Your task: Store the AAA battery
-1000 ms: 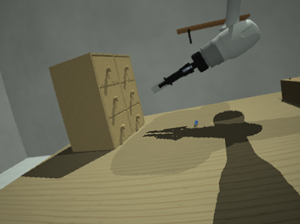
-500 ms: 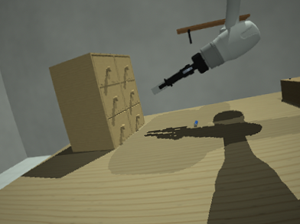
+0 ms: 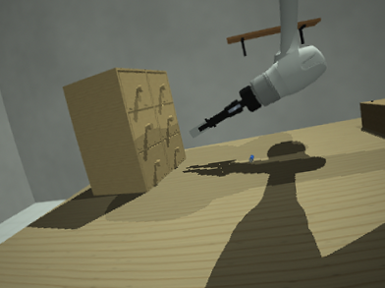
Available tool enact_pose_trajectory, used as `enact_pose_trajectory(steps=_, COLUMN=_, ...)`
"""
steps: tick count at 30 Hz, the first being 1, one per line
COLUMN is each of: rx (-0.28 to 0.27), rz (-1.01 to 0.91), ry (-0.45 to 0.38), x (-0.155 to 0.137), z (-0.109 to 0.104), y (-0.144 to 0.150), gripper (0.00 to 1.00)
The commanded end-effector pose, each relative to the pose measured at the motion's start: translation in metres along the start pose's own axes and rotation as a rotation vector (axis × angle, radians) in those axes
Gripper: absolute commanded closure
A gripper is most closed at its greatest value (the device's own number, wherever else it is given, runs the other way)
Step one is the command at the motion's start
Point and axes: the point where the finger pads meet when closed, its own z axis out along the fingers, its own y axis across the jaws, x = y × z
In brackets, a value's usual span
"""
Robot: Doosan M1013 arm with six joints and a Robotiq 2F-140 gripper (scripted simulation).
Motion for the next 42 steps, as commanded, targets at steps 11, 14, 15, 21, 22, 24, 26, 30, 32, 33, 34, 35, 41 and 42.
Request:
enact_pose_trajectory(steps=11, rx=0.0, rz=-0.005, ry=0.005, x=-0.032, z=0.047, y=0.001, gripper=0.8)
enact_pose_trajectory(steps=14, rx=0.0, rz=-0.005, ry=0.005, x=-0.033, z=0.049, y=0.001, gripper=0.8)
enact_pose_trajectory(steps=15, rx=0.0, rz=-0.005, ry=0.005, x=-0.033, z=0.049, y=0.001, gripper=0.8)
enact_pose_trajectory(steps=21, rx=0.0, rz=-0.005, ry=0.005, x=-0.033, z=0.049, y=0.001, gripper=0.8)
enact_pose_trajectory(steps=22, rx=0.0, rz=-0.005, ry=0.005, x=-0.033, z=0.049, y=0.001, gripper=0.8)
enact_pose_trajectory(steps=24, rx=0.0, rz=-0.005, ry=0.005, x=-0.033, z=0.049, y=0.001, gripper=0.8)
enact_pose_trajectory(steps=26, rx=0.0, rz=-0.005, ry=0.005, x=-0.033, z=0.049, y=0.001, gripper=0.8)
enact_pose_trajectory(steps=30, rx=0.0, rz=-0.005, ry=0.005, x=-0.033, z=0.049, y=0.001, gripper=0.8)
enact_pose_trajectory(steps=32, rx=0.0, rz=-0.005, ry=0.005, x=-0.033, z=0.049, y=0.001, gripper=0.8)
enact_pose_trajectory(steps=33, rx=0.0, rz=-0.005, ry=0.005, x=-0.033, z=0.049, y=0.001, gripper=0.8)
enact_pose_trajectory(steps=34, rx=0.0, rz=-0.005, ry=0.005, x=-0.033, z=0.049, y=0.001, gripper=0.8)
enact_pose_trajectory(steps=35, rx=0.0, rz=-0.005, ry=0.005, x=-0.033, z=0.049, y=0.001, gripper=0.8)
enact_pose_trajectory(steps=41, rx=0.0, rz=-0.005, ry=0.005, x=-0.033, z=0.05, y=0.001, gripper=0.8)
enact_pose_trajectory(steps=42, rx=0.0, rz=-0.005, ry=0.005, x=-0.033, z=0.05, y=0.001, gripper=0.8)
